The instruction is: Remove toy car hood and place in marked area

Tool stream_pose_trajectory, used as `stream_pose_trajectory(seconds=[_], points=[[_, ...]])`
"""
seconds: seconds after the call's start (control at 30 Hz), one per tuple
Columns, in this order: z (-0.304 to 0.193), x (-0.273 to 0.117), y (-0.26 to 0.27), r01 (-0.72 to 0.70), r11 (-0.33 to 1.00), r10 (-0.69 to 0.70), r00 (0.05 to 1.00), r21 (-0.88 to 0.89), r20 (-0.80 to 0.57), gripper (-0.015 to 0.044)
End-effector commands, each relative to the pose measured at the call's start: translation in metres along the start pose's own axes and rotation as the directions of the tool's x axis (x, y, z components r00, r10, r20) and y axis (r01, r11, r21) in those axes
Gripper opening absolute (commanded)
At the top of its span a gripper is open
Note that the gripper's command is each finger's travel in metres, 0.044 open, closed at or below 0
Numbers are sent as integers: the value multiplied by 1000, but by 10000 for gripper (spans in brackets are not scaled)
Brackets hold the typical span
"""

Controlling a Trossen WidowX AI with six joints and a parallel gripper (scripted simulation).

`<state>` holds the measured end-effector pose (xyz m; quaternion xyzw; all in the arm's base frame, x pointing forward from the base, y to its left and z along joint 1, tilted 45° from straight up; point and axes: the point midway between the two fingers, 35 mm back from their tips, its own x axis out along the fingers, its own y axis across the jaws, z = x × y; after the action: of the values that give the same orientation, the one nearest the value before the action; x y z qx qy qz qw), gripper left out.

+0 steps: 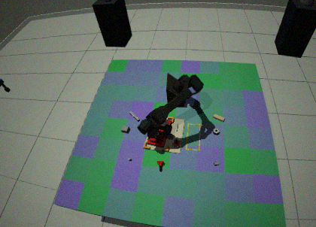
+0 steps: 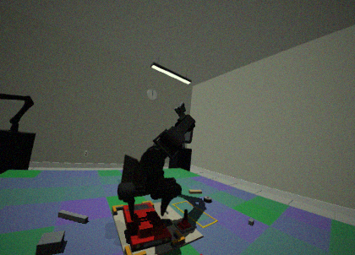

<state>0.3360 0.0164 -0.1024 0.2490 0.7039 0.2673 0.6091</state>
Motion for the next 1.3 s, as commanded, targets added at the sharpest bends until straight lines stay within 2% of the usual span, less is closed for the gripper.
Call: stream_pose_trajectory(seconds=[0.0,0.83,0.97,1.27], points=[[-1,4,1,-5,1000,5,1000,6,-3,440],[-2,16,1,-5,1000,5,1000,6,-3,440],[0,13,0,-1,1000,1,1000,0,0,335],[0,13,0,-1,1000,1,1000,0,0,275]])
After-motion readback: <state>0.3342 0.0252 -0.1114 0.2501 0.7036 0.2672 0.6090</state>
